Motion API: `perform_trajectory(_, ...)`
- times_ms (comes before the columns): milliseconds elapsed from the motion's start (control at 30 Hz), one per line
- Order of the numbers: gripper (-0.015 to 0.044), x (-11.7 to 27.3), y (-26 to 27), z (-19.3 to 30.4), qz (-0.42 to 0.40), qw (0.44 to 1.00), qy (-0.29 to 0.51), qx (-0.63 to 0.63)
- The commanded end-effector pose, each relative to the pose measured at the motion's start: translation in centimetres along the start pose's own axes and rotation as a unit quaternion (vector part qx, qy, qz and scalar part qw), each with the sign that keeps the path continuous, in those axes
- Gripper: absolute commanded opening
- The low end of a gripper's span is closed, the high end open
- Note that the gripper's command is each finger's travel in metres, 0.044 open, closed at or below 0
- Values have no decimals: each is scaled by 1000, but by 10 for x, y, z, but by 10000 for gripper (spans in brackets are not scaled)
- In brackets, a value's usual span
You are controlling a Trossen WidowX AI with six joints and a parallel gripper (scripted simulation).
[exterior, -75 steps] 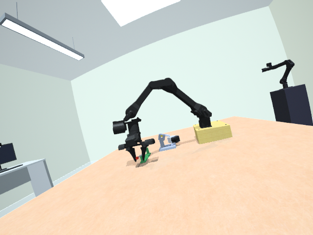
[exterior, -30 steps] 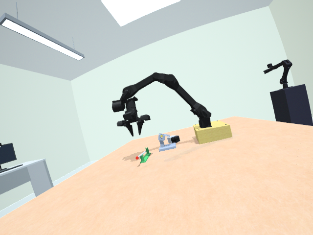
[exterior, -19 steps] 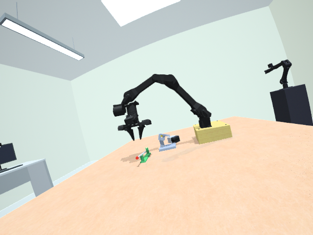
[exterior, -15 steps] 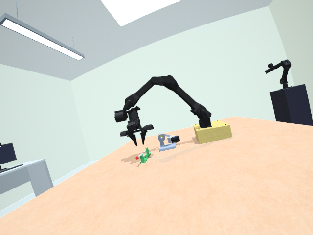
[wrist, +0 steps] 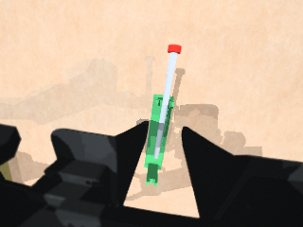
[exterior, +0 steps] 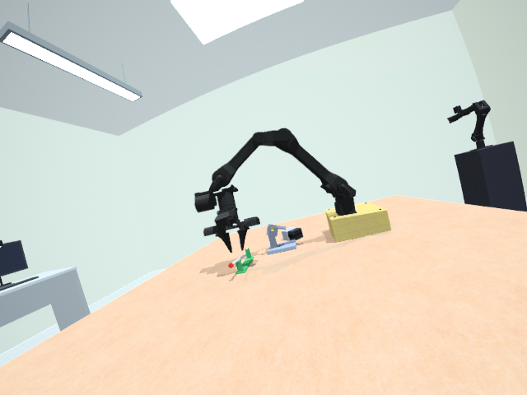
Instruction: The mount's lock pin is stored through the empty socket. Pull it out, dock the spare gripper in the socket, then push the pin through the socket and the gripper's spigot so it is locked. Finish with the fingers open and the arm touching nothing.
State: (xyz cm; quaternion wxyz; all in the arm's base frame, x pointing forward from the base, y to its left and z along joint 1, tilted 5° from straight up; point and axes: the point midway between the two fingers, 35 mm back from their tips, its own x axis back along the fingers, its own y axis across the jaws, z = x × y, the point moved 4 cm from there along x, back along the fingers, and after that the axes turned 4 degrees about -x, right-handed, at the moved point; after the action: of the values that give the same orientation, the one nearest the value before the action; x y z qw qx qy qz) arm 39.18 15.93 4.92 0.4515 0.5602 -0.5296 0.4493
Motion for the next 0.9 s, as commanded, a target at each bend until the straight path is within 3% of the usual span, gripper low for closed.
perform_trajectory(0,180,-12,1,3,-5,1000,4,-4)
perform_trajectory(867,180,-48,1,9,-5,1000,4,-4)
